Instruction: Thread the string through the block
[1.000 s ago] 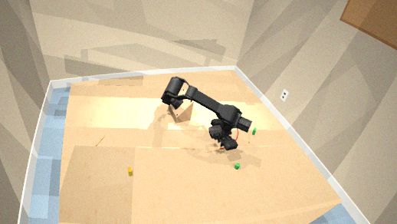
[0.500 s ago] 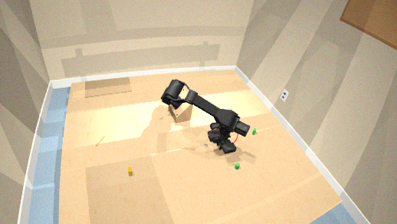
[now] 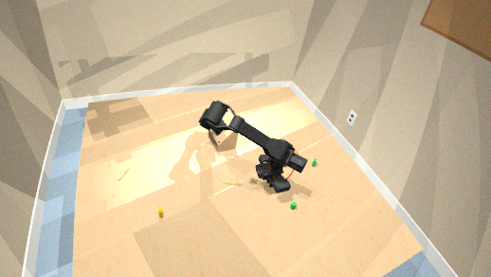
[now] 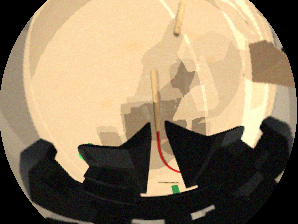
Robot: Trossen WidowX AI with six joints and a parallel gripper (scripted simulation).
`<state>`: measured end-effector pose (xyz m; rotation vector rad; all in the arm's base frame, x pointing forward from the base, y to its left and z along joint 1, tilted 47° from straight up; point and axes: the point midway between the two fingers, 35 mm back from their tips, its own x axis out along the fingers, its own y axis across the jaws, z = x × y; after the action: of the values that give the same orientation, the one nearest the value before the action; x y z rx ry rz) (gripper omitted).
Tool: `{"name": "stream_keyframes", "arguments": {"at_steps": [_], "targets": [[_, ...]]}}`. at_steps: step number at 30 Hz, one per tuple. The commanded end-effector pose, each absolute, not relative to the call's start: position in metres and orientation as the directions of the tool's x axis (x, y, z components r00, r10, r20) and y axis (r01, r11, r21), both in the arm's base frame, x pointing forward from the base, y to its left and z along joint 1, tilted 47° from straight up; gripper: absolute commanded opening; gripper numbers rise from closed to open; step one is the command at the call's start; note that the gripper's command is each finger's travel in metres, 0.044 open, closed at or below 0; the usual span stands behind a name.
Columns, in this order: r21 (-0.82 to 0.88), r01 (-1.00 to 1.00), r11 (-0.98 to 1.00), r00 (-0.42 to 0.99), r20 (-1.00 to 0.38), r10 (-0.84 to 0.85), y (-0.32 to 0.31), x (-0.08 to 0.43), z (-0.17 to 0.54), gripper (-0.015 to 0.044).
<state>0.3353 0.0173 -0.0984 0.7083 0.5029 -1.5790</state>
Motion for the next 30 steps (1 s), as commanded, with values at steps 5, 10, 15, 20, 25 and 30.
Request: {"name": "stream_keyframes", "arguments": {"at_steps": [5, 10, 15, 20, 25, 30], "targets": [[0.083, 0.988, -0.134, -0.039, -0.695, -0.718, 0.018, 0.335, -0.098, 0.0], [0.083, 0.988, -0.134, -0.039, -0.695, -0.718, 0.018, 0.336, -0.098, 0.0], [0.082, 0.988, -0.134, -0.039, -0.696, -0.717, 0.022, 0.336, -0.094, 0.0], [0.082, 0.988, -0.134, -0.039, -0.696, -0.717, 0.027, 0.337, -0.09, 0.0], [0.082, 0.988, -0.133, -0.039, -0.697, -0.716, 0.031, 0.337, -0.086, 0.0], [0.082, 0.988, -0.133, -0.039, -0.697, -0.716, 0.036, 0.338, -0.081, 0.0]]}}
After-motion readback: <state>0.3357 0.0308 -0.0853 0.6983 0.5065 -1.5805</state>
